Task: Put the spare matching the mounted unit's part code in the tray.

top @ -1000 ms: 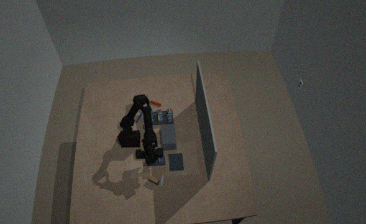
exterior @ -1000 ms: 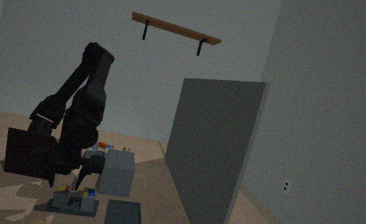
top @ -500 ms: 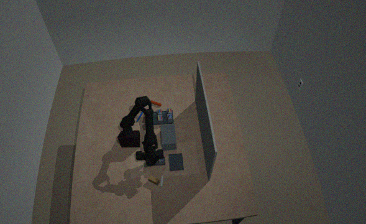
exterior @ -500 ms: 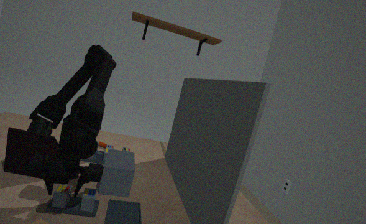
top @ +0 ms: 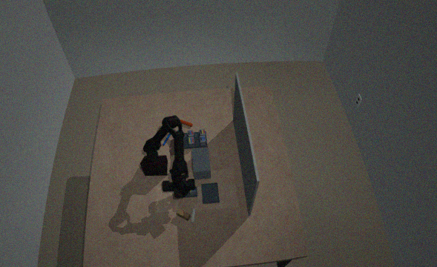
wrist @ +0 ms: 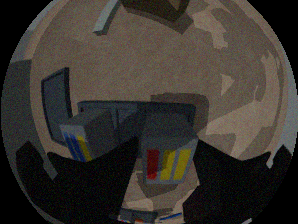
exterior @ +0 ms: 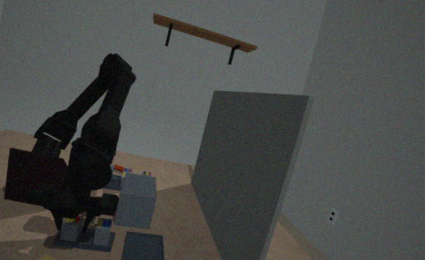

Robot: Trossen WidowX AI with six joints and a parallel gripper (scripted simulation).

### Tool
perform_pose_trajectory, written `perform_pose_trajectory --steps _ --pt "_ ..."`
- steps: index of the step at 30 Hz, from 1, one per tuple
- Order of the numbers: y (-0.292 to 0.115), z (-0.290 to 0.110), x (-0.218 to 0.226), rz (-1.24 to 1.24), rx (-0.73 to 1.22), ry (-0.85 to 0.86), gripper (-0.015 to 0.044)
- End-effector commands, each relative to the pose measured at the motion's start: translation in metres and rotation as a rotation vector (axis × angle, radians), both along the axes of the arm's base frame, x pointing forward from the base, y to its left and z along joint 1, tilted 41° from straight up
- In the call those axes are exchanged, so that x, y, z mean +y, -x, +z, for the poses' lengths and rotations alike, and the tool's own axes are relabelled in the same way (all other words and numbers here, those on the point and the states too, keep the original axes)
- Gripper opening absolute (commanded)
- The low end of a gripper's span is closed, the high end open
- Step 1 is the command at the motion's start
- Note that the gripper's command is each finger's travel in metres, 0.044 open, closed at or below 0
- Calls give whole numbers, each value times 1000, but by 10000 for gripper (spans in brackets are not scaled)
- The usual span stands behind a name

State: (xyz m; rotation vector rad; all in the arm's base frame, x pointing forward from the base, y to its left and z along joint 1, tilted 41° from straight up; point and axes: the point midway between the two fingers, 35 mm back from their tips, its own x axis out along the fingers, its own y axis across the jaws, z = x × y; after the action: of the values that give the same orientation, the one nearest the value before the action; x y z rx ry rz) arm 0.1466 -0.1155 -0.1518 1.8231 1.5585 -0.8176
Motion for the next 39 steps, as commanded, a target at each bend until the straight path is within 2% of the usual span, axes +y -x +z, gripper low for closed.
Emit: perform_pose_trajectory --steps 1,9,13,14,23,33,39 --pt "0 0 0 0 -1 0 169" --pt "0 0 0 0 -1 0 115" --pt "0 0 0 0 -1 0 10" --pt "0 0 0 0 -1 0 0" --pt "0 3 -3 -1 0 1 0" --pt "9 57 -48 -7 3 -1 0" --pt "10 61 -50 -7 3 -1 0"
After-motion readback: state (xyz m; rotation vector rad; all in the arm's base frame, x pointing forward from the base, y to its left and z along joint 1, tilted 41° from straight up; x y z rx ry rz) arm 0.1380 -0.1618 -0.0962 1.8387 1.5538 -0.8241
